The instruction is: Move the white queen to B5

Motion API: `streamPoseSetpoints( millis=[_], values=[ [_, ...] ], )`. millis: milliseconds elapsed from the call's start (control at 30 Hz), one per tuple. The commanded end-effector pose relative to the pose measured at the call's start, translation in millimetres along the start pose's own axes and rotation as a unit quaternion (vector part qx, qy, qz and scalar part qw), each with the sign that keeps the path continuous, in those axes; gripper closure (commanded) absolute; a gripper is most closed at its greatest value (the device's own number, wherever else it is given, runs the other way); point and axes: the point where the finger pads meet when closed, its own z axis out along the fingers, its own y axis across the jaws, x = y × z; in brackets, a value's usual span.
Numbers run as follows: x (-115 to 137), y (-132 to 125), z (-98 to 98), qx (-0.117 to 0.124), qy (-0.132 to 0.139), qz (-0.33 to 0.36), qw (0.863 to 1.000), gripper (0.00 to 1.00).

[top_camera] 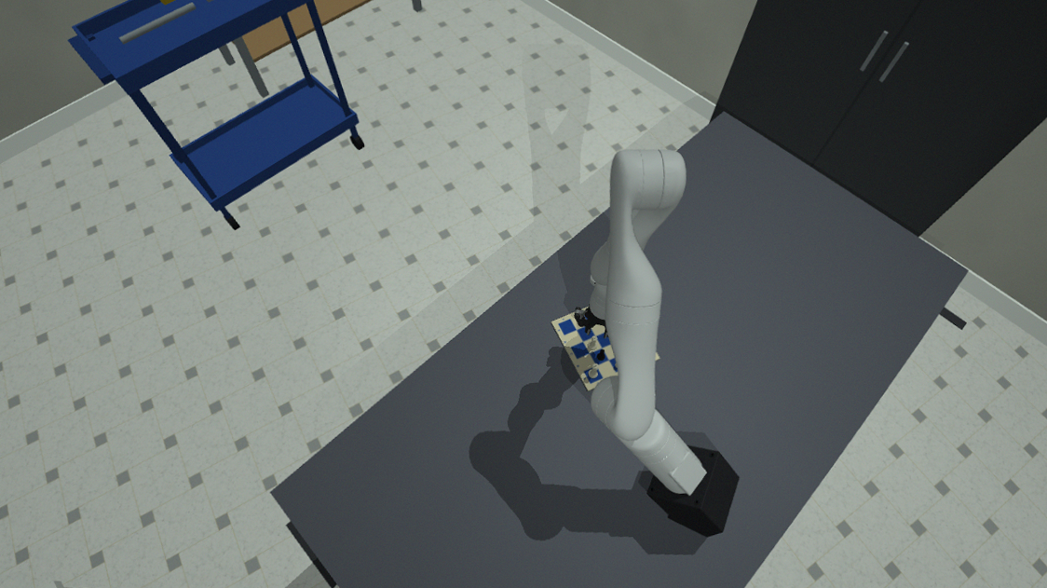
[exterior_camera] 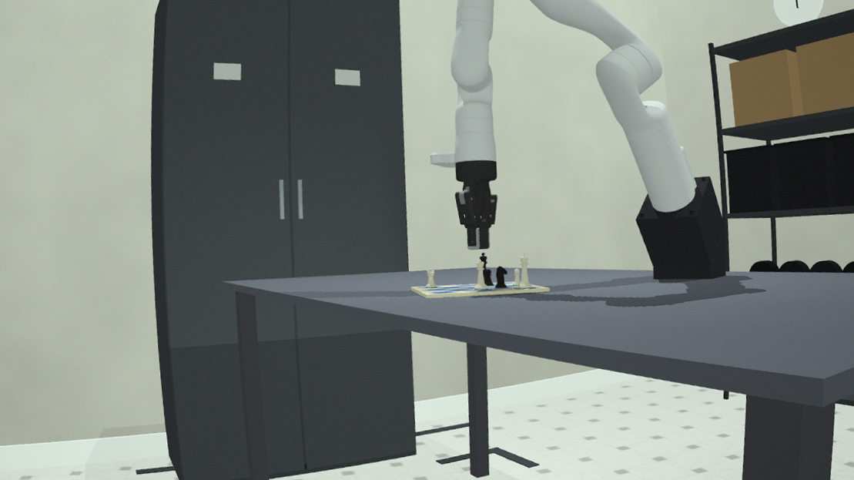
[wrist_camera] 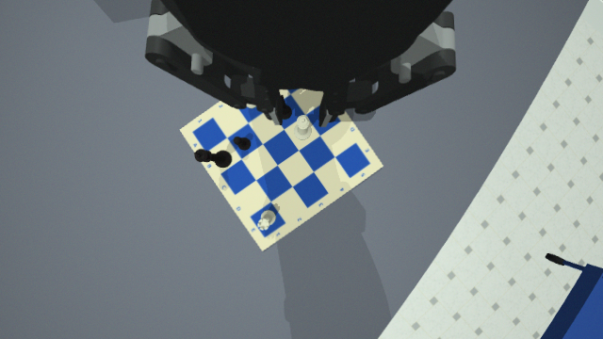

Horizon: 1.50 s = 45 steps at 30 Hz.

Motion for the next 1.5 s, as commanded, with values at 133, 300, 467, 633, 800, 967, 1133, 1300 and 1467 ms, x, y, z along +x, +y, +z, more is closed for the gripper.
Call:
streamPoseSetpoints(
  millis=[133,300,467,633,800,967,1133,1300,1467],
  values=[
    [-2.9,-2.7,7.4,0.001,-0.004,-0.003,1.000,0.59],
    [-2.9,-2.6,9.2,0.001,-0.004,-0.003,1.000,0.59],
    [-2.9,-2.6,9.6,0.001,-0.004,-0.003,1.000,0.59],
    [-2.9,-2.6,9.7,0.001,-0.004,-0.003,1.000,0.59],
    [-2.9,-2.6,9.7,0.001,-0.004,-0.003,1.000,0.59],
    [-2.9,-2.6,9.7,0.001,-0.004,-0.003,1.000,0.59],
    [-2.9,-2.6,9.7,0.001,-0.004,-0.003,1.000,0.59],
    [-2.9,-2.6,9.7,0.001,-0.004,-0.003,1.000,0.59],
    [-2.9,-2.6,9.7,0.001,-0.004,-0.003,1.000,0.59]
  ],
)
